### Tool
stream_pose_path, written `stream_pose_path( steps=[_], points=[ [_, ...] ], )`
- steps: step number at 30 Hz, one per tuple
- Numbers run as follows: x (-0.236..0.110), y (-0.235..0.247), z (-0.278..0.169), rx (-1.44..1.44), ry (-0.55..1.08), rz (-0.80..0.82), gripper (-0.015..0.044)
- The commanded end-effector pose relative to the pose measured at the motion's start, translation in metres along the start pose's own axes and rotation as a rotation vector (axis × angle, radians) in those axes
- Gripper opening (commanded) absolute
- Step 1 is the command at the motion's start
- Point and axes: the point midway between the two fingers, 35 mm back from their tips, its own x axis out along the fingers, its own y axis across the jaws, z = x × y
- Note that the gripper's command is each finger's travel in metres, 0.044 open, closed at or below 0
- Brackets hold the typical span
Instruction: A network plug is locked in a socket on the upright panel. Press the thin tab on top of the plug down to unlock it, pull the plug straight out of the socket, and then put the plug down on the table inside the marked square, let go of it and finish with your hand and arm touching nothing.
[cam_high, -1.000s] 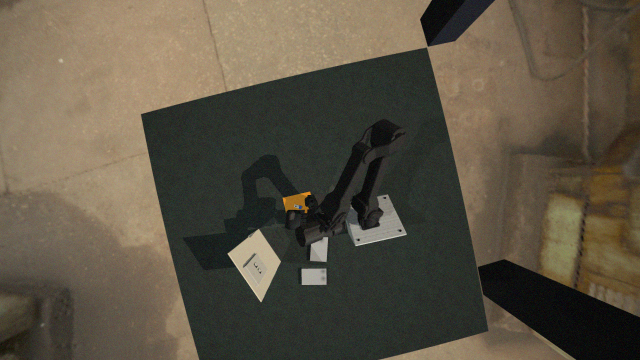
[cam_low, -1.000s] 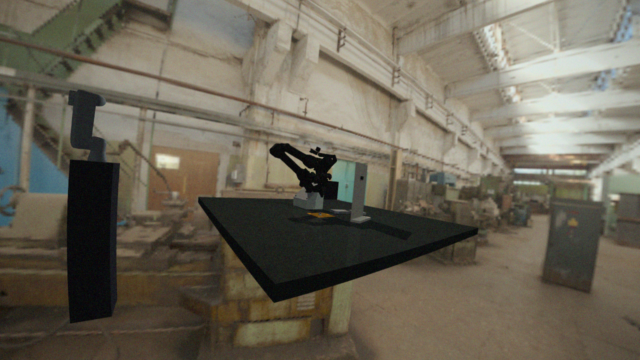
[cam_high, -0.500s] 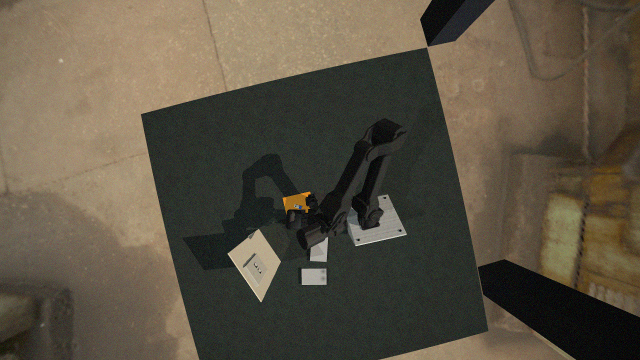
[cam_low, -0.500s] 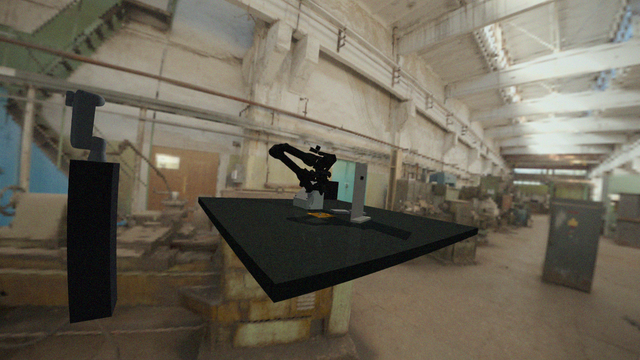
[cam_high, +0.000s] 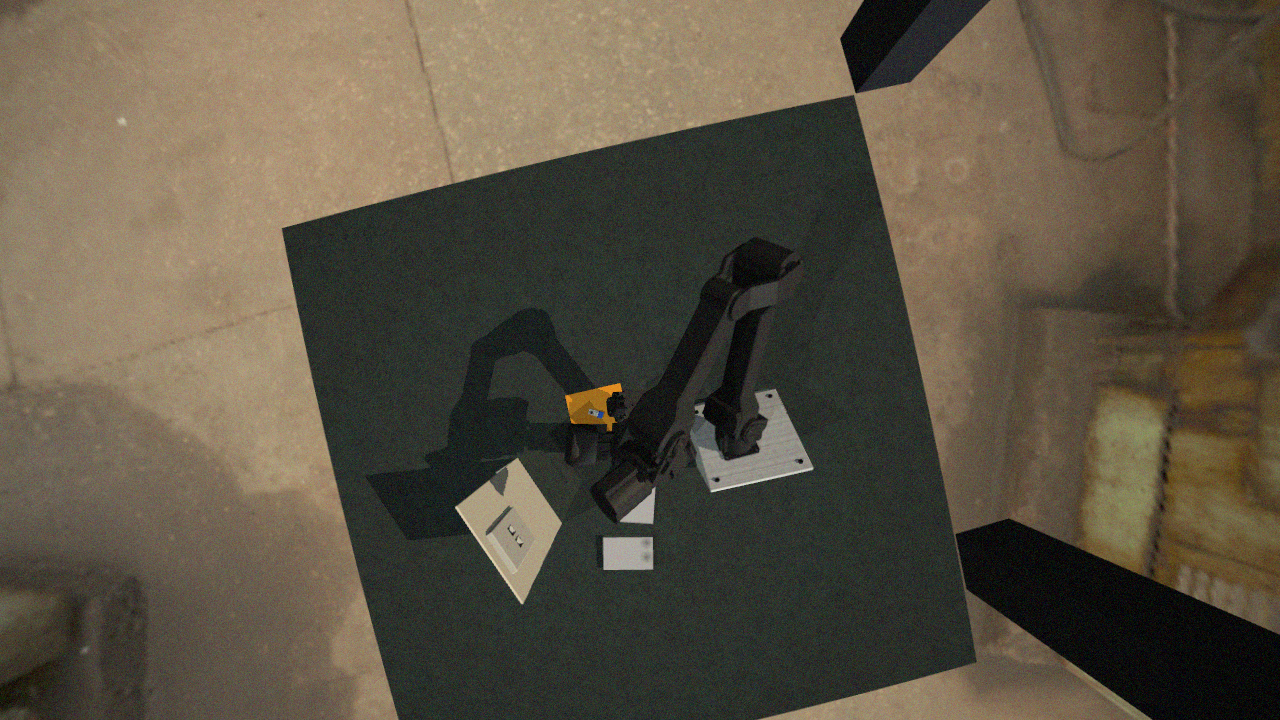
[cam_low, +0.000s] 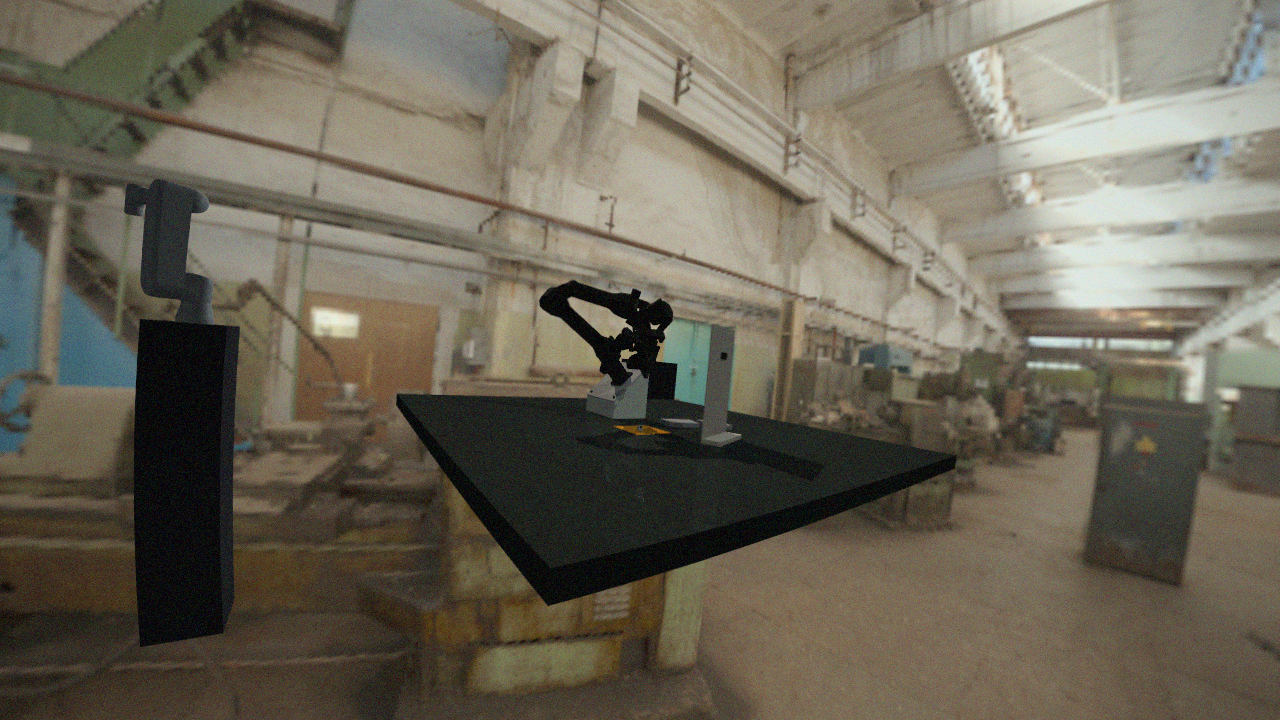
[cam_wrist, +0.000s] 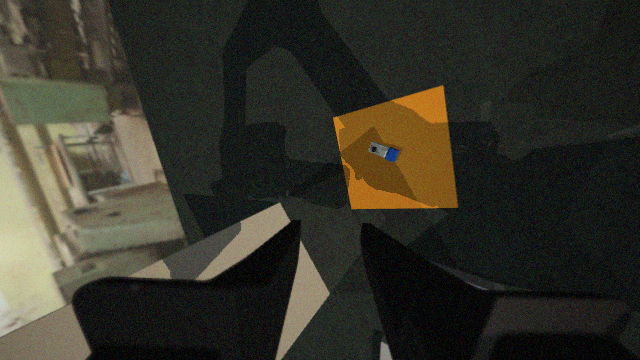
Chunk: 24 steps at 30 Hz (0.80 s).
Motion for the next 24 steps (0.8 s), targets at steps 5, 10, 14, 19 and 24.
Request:
stream_pose_path(
  steps=[5, 10, 14, 19, 24],
  points=[
    [-0.018, 0.014, -0.001, 0.003, -0.003, 0.004, 0.0156],
    [-0.030, 0.021, 0.001, 0.005, -0.006, 0.008, 0.0156],
    [-0.040, 0.027, 0.002, 0.007, -0.010, 0.014, 0.0156],
    [-0.052, 0.034, 0.005, 0.009, -0.016, 0.023, 0.0156],
    [-0.059, 0.038, 0.006, 0.010, -0.019, 0.028, 0.0182]
  ],
)
